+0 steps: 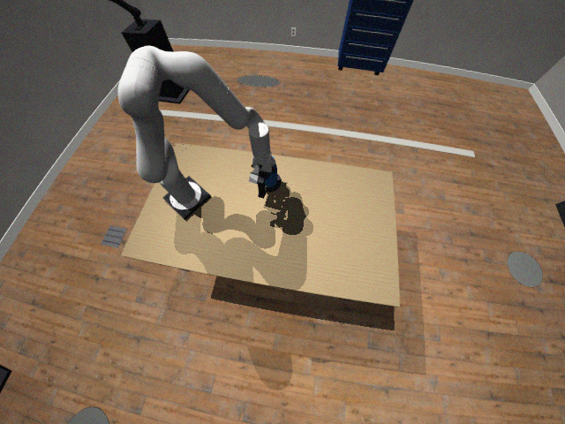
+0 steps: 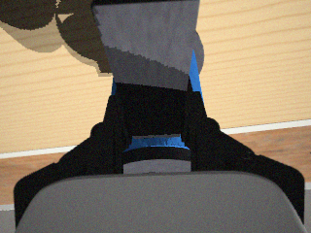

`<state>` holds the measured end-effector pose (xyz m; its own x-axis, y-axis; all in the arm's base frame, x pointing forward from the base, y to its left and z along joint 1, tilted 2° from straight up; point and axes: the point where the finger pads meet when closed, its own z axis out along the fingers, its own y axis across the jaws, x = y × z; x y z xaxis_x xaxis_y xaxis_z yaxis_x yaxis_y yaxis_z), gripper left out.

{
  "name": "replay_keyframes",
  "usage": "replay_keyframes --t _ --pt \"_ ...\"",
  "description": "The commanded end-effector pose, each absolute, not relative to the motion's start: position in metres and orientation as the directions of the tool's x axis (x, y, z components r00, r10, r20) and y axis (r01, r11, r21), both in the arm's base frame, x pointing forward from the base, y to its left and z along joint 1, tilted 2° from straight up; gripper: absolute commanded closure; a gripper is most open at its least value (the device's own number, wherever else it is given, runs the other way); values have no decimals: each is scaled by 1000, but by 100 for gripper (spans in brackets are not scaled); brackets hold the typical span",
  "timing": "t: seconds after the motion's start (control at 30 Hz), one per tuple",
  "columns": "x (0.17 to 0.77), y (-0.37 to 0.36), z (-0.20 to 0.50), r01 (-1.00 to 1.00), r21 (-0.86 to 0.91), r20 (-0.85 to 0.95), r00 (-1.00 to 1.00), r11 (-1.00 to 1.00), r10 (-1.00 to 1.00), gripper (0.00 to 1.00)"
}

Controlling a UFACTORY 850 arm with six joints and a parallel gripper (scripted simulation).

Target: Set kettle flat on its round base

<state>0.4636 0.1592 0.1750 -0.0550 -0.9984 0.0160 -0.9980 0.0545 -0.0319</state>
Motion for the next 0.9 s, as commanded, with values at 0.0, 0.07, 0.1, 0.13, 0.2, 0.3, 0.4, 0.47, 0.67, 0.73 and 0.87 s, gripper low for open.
replay_keyframes --t 0.0,0.07,0.1,0.13,0.2,0.3,0.4,0.47,0.67,0.73,0.87 --pt "462 166 176 -998 -34 15 -55 55 -998 100" --pt "462 168 176 -998 -34 15 -55 55 -998 100" --pt "462 168 176 -998 -34 15 -55 55 -998 100" --pt "462 168 176 -998 -34 15 -55 55 -998 100" --pt "461 169 176 -998 -34 15 -55 55 -998 100" --pt "461 171 176 -998 -34 15 -55 55 -998 100" --pt "460 173 175 -998 -34 15 -55 55 -998 100" --pt "460 173 175 -998 -34 15 -55 55 -998 100" --pt "460 174 175 -998 -34 15 -55 55 -998 100" --pt "460 174 175 -998 -34 15 -55 55 -998 100" --pt "460 175 175 -998 -34 15 -55 55 -998 100"
